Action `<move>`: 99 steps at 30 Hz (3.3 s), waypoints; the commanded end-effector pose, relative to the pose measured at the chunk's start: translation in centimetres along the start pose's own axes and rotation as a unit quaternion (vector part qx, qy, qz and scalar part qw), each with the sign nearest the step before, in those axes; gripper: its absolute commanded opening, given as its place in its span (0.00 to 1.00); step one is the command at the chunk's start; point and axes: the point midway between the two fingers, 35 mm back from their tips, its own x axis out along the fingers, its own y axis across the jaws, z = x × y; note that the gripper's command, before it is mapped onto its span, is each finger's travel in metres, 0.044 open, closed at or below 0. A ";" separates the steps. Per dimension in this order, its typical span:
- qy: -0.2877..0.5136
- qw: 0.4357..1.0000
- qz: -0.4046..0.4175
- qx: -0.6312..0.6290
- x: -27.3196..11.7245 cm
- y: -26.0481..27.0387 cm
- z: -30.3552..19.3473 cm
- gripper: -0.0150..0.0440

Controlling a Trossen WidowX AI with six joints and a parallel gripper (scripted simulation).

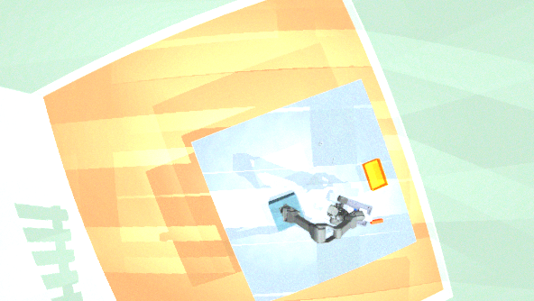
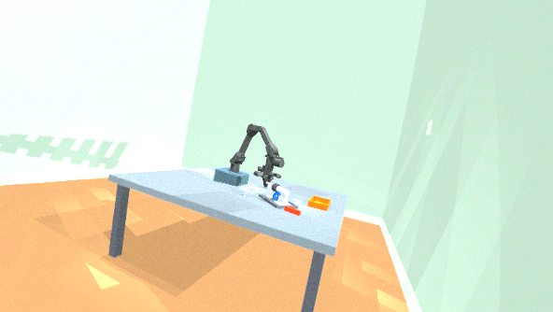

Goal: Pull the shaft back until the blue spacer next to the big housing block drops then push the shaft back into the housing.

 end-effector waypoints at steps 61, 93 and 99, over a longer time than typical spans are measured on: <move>0.003 1.000 -0.001 0.000 -0.2 0.0 -2.1 0.25; 0.003 1.000 -0.001 0.000 -0.1 0.0 -1.8 0.25; 0.003 1.000 -0.001 0.000 -0.1 0.0 -1.7 0.25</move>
